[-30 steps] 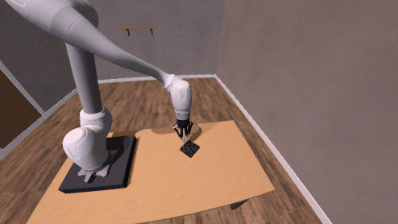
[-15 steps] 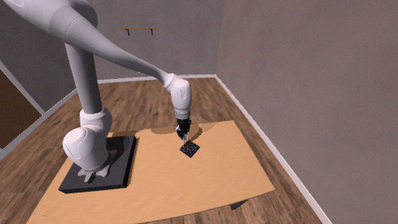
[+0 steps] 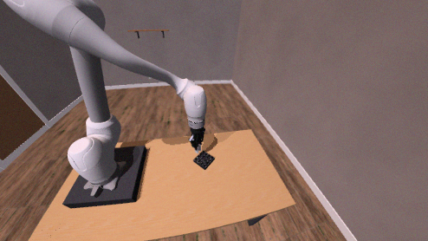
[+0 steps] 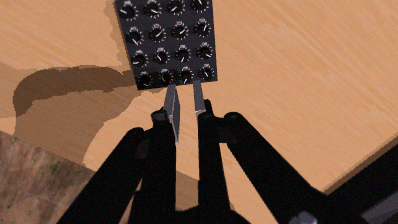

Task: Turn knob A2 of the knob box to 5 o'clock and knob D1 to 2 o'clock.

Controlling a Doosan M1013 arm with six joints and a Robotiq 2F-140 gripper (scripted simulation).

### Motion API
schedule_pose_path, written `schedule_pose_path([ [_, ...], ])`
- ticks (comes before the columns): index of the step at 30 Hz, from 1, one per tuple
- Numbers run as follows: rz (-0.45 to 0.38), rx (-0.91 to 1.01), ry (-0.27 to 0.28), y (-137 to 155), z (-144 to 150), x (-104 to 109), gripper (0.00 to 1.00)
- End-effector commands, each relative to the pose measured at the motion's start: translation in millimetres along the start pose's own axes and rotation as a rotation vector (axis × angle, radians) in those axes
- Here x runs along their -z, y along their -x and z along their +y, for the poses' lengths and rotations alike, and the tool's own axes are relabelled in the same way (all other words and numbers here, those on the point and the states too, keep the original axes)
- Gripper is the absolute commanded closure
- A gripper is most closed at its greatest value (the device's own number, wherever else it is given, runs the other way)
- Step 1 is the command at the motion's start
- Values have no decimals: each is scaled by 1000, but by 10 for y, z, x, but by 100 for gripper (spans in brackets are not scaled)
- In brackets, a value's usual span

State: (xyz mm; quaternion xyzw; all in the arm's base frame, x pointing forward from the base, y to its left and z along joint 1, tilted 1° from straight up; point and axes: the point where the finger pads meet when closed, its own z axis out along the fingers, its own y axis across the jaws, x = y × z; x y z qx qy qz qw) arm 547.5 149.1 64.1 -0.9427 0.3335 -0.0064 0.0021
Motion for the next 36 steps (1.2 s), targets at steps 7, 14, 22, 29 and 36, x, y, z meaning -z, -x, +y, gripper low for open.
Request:
schedule_pose_path([
  [7, 0, 0, 0, 0, 0, 1, 88],
  [14, 0, 0, 0, 0, 0, 1, 88],
  [22, 0, 0, 0, 0, 0, 1, 88],
  [29, 0, 0, 0, 0, 0, -3, 88],
  [36, 0, 0, 0, 0, 0, -32, 88],
])
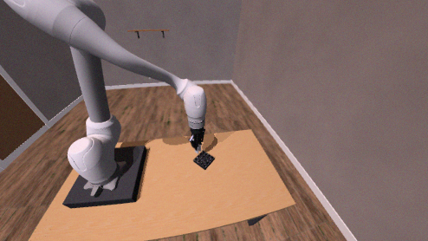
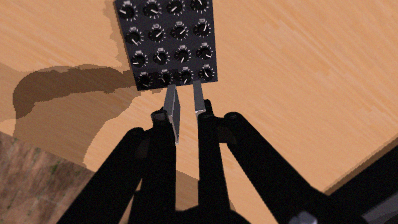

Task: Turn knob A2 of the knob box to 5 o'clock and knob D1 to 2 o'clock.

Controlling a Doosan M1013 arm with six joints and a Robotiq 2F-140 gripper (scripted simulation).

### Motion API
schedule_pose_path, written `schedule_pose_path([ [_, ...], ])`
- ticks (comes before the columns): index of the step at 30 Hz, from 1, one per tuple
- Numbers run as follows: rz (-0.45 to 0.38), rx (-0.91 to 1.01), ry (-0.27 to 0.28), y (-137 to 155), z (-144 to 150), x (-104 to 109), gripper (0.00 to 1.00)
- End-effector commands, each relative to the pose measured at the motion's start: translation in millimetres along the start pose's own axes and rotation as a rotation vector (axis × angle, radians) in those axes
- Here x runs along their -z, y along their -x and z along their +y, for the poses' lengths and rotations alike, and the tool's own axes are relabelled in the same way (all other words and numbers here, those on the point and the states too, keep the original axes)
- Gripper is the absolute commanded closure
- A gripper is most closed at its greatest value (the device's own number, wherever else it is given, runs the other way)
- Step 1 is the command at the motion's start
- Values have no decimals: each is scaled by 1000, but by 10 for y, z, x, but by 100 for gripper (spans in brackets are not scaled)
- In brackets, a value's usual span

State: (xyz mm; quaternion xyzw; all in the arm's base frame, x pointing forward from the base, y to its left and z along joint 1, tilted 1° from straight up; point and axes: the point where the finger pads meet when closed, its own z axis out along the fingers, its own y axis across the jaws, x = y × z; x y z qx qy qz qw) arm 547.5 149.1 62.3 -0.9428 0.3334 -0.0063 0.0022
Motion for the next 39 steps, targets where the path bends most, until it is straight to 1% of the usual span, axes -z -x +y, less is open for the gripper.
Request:
schedule_pose_path([
  [1, 0, 0, 0, 0, 0, -21, 88],
  [6, 0, 0, 0, 0, 0, -46, 88],
  [21, 0, 0, 0, -1, 1, -234, 88],
  [39, 0, 0, 0, -1, 1, -391, 88],
])
